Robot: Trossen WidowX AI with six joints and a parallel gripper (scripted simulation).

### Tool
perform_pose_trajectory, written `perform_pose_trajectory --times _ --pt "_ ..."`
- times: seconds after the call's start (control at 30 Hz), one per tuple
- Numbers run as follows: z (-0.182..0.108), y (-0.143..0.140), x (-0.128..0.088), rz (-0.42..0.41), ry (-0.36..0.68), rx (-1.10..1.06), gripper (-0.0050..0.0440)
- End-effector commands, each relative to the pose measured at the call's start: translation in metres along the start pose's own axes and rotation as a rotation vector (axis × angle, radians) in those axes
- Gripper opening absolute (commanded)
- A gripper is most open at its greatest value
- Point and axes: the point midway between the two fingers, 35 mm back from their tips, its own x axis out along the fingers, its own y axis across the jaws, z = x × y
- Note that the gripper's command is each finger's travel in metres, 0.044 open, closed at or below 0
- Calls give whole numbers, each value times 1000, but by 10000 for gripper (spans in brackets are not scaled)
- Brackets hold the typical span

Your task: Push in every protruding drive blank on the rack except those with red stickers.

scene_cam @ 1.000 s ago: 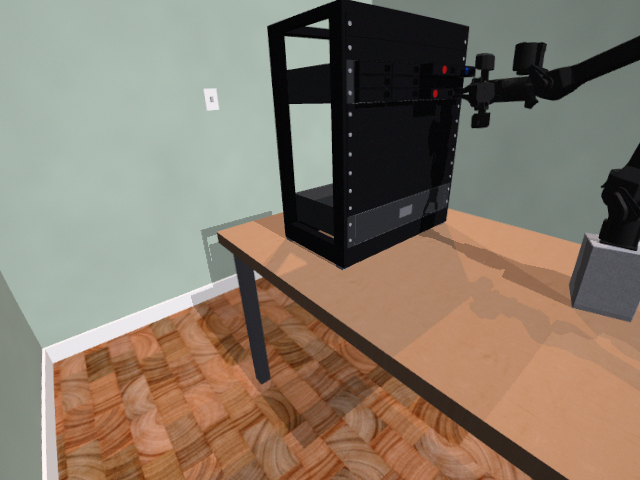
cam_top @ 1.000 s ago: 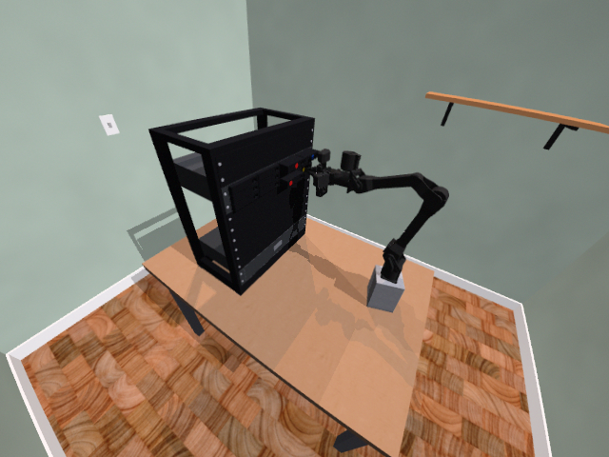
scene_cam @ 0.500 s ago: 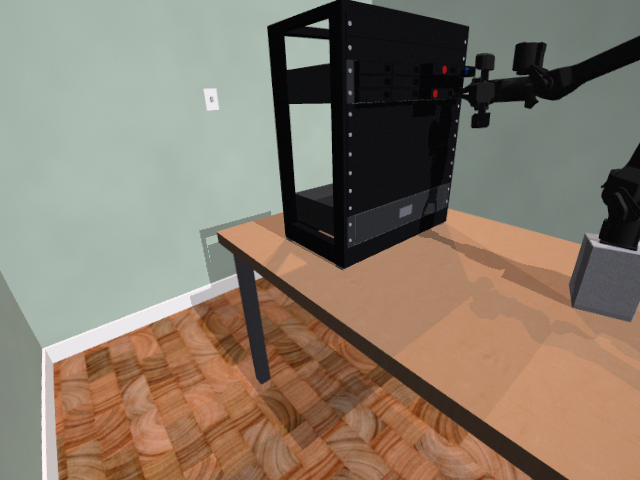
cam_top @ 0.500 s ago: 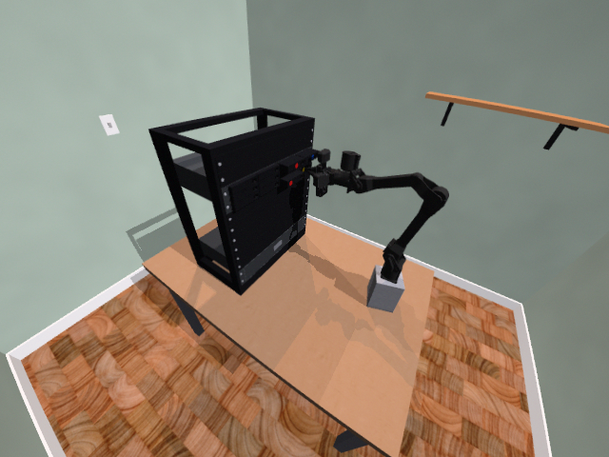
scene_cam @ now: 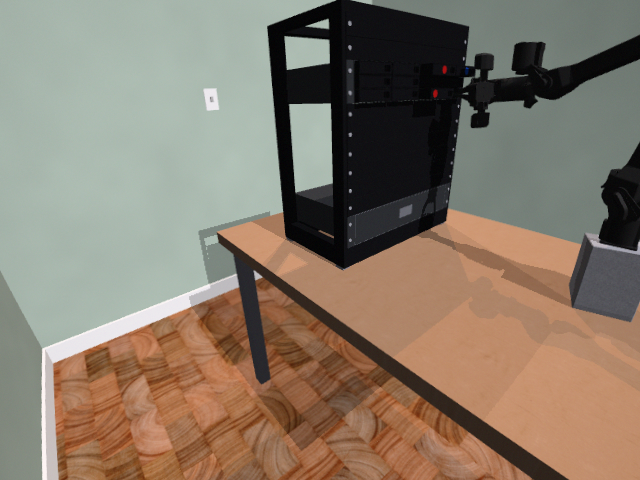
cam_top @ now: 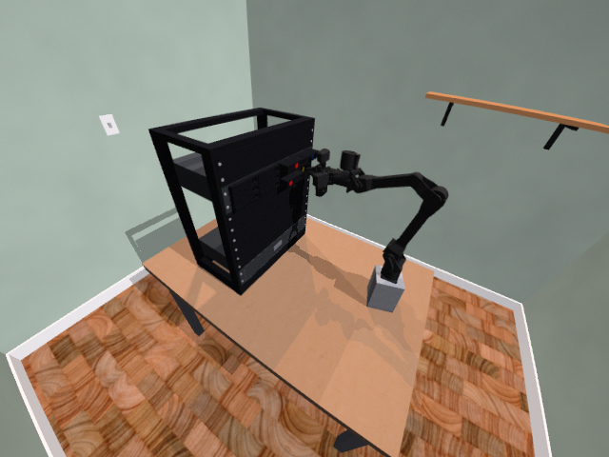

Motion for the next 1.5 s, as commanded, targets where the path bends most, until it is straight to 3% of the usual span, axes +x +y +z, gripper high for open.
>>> perform_pose_trajectory --times 0.0,1.47 --pt "-3 -30 -1 -71 10 -7 0" --pt "-3 -33 4 -71 10 -7 0"
